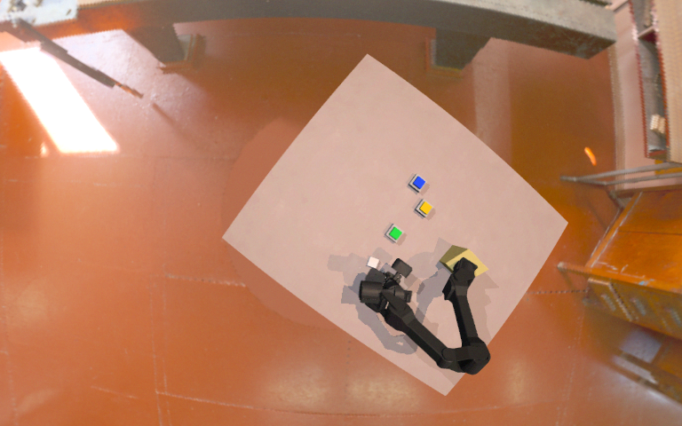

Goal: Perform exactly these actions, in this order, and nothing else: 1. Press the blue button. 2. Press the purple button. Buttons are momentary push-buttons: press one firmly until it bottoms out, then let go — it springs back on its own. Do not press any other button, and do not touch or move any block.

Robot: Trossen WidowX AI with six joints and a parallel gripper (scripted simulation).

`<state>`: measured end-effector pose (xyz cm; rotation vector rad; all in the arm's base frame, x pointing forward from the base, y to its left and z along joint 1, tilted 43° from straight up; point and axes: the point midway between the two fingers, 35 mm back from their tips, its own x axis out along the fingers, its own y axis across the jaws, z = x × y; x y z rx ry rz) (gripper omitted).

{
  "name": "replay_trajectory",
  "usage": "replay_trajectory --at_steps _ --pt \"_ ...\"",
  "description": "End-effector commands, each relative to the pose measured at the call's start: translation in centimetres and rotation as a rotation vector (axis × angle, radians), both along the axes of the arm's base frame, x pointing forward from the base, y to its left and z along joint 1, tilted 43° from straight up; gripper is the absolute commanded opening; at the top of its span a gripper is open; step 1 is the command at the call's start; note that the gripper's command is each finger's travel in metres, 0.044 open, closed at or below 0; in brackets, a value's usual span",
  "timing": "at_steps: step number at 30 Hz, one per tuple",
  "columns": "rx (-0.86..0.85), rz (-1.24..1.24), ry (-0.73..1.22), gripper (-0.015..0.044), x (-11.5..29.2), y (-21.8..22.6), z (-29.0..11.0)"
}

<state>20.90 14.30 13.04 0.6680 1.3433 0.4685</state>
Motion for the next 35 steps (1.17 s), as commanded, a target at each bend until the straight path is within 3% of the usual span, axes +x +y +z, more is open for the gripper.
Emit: replay_trajectory --at_steps 1,11,20,29,34,35 --pt "-0.002 -0.004 0.004 0.002 0.0 0.0 -0.1" --pt "-0.002 -0.004 0.004 0.002 0.0 0.0 -0.1" --pt "-0.004 -0.004 0.004 0.002 -0.6 -2.2 2.3" --pt "-0.009 -0.004 0.004 0.0256 3.3 -7.5 6.7" --pt "-0.008 -0.004 0.004 0.0387 3.4 -7.6 6.8" --pt "-0.008 -0.004 0.004 0.0387 3.4 -7.6 6.8"
